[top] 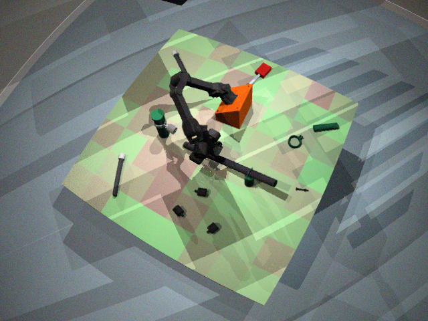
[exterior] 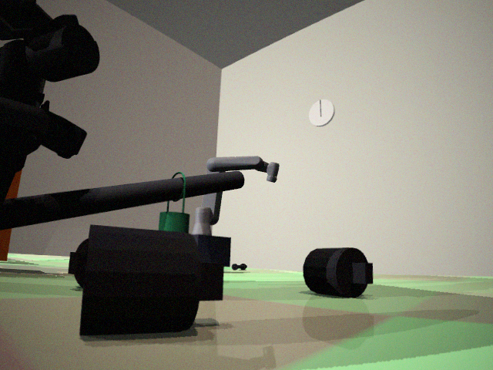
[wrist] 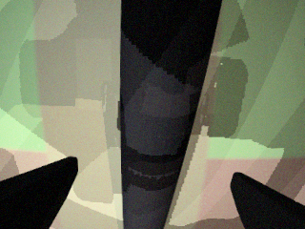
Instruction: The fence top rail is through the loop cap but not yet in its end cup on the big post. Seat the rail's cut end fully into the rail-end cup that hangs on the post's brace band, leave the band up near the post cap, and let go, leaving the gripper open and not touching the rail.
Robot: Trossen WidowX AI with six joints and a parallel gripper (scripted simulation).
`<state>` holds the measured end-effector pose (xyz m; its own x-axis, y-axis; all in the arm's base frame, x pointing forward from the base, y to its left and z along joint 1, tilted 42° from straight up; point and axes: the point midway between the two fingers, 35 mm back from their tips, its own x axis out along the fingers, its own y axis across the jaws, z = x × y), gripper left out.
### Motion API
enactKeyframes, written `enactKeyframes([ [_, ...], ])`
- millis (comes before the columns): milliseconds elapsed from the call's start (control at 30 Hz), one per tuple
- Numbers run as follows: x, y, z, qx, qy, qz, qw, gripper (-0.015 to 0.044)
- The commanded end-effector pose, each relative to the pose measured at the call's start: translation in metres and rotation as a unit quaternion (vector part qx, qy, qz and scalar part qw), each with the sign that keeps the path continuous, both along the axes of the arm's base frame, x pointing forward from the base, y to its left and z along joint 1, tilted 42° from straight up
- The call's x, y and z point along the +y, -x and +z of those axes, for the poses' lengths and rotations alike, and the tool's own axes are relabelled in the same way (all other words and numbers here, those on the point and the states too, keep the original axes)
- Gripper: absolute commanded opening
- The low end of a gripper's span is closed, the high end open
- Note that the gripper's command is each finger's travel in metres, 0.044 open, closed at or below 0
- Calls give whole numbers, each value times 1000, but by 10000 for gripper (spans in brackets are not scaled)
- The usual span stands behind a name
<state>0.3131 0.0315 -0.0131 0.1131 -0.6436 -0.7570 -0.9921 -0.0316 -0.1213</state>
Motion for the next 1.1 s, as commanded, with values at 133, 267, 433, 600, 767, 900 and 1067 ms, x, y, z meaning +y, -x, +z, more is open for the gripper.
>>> enactKeyframes([
  [133, -10, 0, -11, 4, 5, 1, 1000, 440],
  [267, -14, 0, -15, 4, 5, 1, 1000, 440],
  [433, -20, 0, -21, 4, 5, 1, 1000, 440],
  [600, -25, -1, -27, 4, 6, 1, 1000, 440],
  [767, -26, -1, -27, 4, 6, 1, 1000, 361],
  [900, -26, -1, -27, 4, 6, 1, 1000, 256],
  [1067, -26, -1, -27, 4, 6, 1, 1000, 145],
])
